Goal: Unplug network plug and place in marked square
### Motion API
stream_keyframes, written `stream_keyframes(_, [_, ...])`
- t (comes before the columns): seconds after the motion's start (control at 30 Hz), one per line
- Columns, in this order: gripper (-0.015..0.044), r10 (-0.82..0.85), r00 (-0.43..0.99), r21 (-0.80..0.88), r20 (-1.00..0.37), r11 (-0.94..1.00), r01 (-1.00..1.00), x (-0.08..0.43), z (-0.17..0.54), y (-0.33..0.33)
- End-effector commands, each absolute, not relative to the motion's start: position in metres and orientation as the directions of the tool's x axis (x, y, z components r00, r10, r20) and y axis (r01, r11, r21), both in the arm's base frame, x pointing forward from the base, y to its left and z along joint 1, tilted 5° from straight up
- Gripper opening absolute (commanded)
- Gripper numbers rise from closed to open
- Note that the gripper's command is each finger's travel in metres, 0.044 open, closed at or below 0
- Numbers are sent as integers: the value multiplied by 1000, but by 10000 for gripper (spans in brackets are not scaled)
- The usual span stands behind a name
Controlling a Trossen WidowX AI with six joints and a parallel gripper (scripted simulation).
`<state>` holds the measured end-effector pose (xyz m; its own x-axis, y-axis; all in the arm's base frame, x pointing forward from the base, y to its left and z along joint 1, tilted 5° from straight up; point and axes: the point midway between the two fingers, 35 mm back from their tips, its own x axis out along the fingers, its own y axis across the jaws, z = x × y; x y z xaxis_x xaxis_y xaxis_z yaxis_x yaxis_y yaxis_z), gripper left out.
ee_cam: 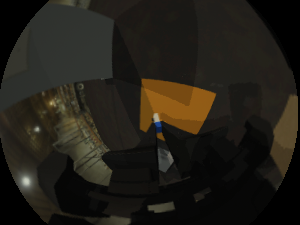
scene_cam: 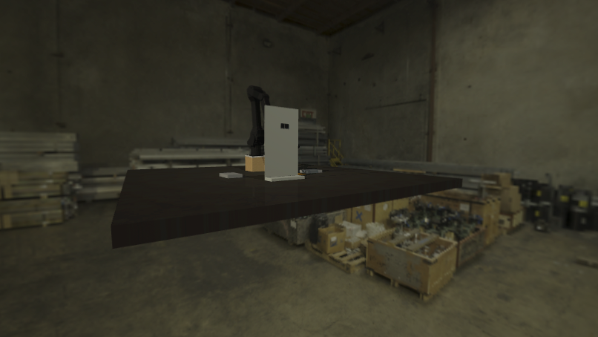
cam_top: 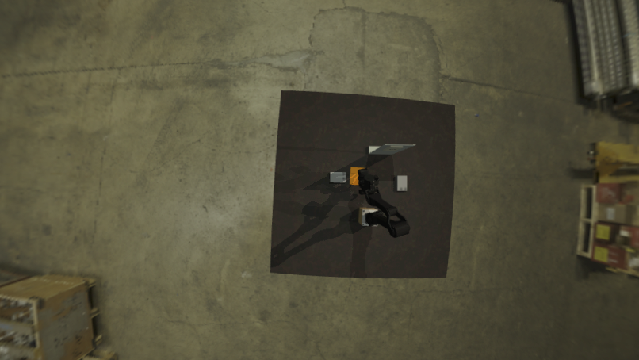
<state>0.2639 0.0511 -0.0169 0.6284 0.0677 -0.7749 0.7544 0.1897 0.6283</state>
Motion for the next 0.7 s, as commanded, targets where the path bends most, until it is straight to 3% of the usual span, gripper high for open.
stream_keyframes(0.0, [0, 70, 625, 625, -778, 194, 756, 262, -21, 51])
stream_keyframes(0.67, [0, 67, 626, 626, -777, 190, 756, 263, -26, 50])
